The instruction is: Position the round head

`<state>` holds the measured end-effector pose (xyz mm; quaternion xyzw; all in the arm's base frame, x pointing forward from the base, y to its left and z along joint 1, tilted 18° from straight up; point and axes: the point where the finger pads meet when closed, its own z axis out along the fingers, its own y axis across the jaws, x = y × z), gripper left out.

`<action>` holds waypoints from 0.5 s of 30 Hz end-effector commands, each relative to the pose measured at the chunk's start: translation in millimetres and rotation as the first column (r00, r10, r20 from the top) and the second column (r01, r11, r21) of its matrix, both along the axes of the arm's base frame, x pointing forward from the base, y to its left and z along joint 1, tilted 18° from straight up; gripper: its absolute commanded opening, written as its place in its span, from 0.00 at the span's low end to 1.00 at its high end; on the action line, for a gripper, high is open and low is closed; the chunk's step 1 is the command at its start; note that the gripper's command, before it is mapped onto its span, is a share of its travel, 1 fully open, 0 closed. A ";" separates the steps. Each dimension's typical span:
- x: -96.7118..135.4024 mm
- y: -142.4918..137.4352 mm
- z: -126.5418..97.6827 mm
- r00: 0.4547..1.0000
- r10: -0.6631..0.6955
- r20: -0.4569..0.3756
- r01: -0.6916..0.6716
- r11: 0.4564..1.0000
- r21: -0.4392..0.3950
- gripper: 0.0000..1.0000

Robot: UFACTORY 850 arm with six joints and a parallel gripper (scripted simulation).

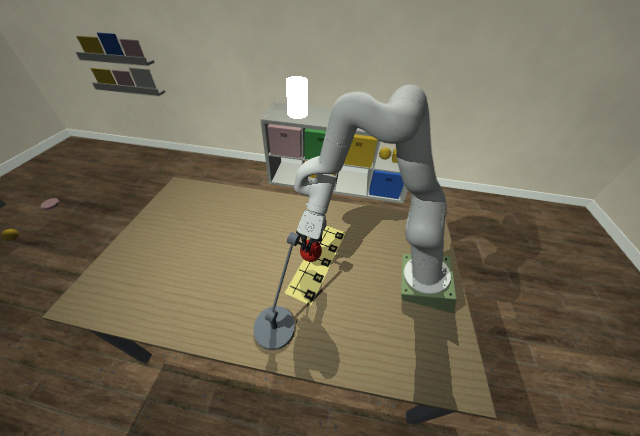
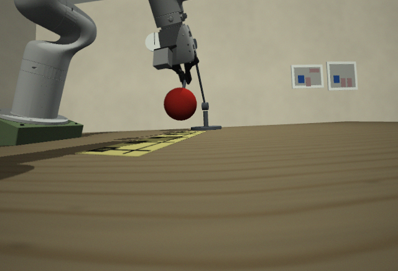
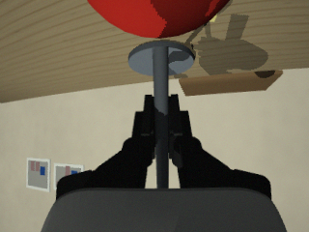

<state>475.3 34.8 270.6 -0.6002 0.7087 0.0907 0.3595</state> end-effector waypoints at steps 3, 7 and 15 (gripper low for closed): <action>-2.2 -15.9 -2.0 1.000 0.001 0.002 -0.001 1.000 -0.001 0.00; -3.5 -22.6 -3.2 1.000 0.002 0.002 -0.002 1.000 -0.001 0.00; -3.8 -23.9 -3.5 1.000 0.002 0.002 -0.002 1.000 -0.001 0.00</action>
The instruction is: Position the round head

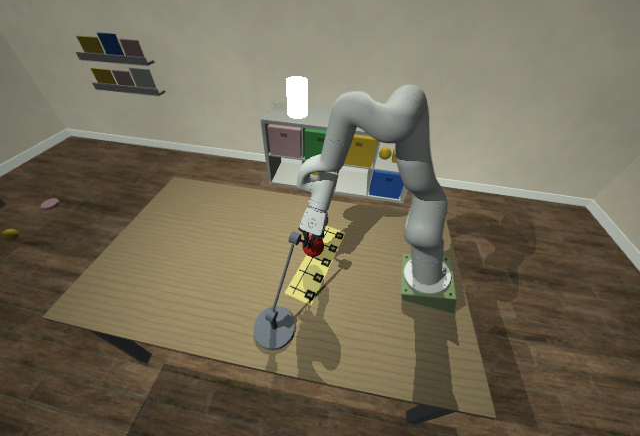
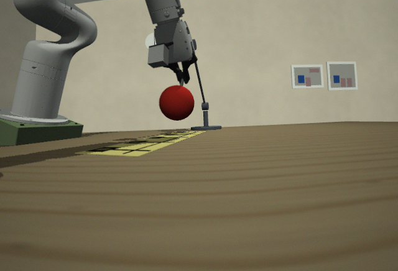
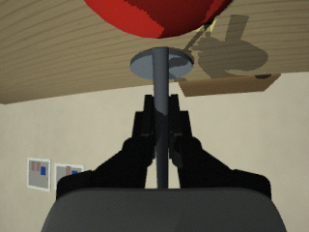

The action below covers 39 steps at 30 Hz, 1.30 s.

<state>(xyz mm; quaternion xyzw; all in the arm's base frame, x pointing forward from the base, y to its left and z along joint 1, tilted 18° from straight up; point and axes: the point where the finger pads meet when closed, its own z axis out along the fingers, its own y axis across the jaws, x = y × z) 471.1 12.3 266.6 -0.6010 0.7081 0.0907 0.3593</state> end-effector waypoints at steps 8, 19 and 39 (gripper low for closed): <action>0.1 -3.0 0.2 1.000 0.000 0.002 0.000 1.000 -0.001 0.00; 0.2 -2.7 0.3 1.000 0.000 0.002 0.000 1.000 -0.001 1.00; 0.2 -2.6 0.3 1.000 0.000 0.002 0.000 1.000 -0.001 1.00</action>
